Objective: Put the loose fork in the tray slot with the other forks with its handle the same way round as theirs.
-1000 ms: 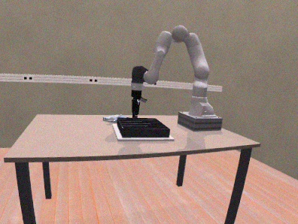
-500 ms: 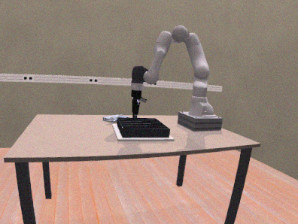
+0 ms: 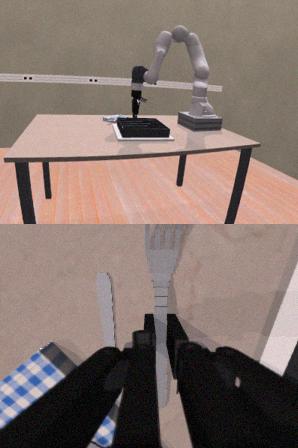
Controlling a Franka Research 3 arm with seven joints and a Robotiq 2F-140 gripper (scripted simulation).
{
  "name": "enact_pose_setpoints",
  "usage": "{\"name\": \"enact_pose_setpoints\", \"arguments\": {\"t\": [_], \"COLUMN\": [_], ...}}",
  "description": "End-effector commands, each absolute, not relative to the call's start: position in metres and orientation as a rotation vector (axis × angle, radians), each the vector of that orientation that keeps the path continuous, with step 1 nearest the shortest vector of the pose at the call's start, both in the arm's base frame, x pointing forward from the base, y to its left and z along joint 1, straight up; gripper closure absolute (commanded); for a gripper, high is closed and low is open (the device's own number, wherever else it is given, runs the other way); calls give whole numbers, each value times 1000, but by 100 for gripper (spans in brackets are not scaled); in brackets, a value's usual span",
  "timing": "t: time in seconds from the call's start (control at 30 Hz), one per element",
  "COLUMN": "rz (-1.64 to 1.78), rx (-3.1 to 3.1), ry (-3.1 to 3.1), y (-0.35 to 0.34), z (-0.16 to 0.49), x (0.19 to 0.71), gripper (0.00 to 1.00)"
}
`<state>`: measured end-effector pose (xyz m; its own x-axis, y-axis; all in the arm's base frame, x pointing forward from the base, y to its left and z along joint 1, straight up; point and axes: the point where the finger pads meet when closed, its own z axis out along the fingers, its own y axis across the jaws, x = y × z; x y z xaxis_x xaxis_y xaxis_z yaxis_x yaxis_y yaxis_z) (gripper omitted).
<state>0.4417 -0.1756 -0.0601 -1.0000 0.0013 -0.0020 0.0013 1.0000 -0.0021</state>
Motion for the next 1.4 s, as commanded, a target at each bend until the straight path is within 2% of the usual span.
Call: {"name": "enact_pose_setpoints", "arguments": {"t": [0.0, 1.37], "rz": [-3, -3], "rx": [8, 8], "ry": [3139, 3139], "y": [-175, -175], "z": [-61, -44], "x": [442, 442], "gripper": [87, 87]}}
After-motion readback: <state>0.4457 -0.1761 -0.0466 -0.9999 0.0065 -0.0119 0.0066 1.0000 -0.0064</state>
